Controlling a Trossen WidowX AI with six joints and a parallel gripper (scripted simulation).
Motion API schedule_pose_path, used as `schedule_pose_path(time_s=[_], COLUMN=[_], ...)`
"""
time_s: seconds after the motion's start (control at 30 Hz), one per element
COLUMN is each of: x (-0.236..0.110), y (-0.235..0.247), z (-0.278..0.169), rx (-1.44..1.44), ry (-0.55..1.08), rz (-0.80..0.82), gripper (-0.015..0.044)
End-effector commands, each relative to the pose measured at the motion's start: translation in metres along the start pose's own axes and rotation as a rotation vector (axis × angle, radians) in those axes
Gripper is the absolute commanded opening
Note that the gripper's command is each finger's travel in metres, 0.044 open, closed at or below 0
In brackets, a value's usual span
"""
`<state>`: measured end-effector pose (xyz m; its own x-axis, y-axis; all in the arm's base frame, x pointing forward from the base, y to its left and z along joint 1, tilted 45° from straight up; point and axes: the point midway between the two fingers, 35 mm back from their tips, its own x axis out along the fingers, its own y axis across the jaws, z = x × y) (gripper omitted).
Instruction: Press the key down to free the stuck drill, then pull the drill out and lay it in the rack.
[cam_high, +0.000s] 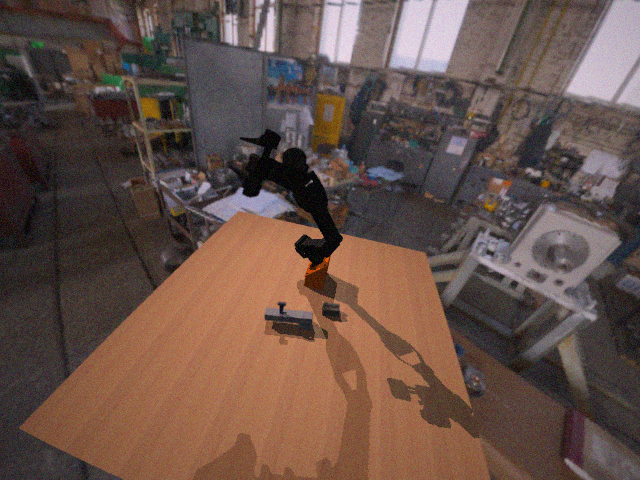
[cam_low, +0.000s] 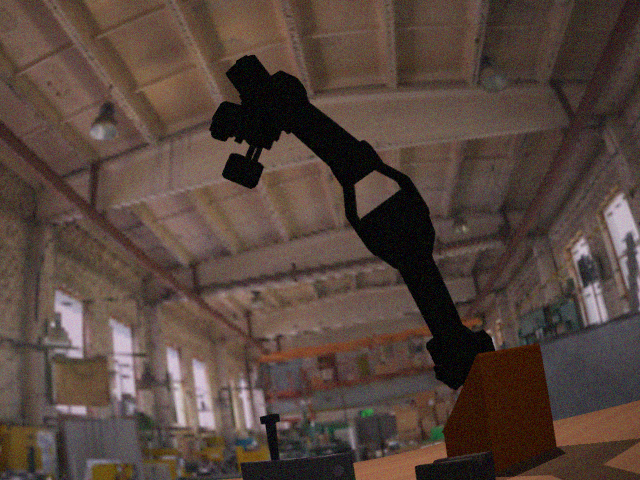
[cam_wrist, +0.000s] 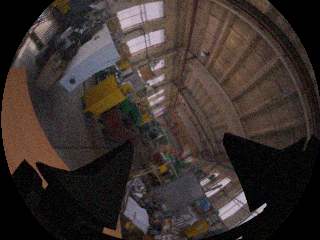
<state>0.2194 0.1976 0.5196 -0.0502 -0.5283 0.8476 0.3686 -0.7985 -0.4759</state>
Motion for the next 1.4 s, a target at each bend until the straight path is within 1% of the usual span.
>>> schedule_pose_path(time_s=[0.0,0.3,0.47,0.67,0.77,0.87,1.0,1.13,1.23,1.37], x=[0.000,0.004,0.037,0.081,0.105,0.129,0.156,0.175,0.181,0.172], y=[0.000,-0.001,-0.015,-0.019,-0.007,0.016,0.062,0.120,0.170,0.239], z=[0.000,-0.005,-0.053,-0.129,-0.169,-0.205,-0.244,-0.266,-0.272,-0.263], rx=[0.000,0.029,0.226,0.456,0.574,0.685,0.811,0.901,0.941,0.930], ry=[0.000,0.005,0.066,0.183,0.252,0.328,0.431,0.532,0.605,0.670], rz=[0.000,0.011,0.084,0.200,0.281,0.379,0.530,0.703,0.846,1.069], gripper=[0.0374,0.0138,0.0006,0.0000,0.0000,0.0000,0.0000,0.0000,0.0000,0.0000])
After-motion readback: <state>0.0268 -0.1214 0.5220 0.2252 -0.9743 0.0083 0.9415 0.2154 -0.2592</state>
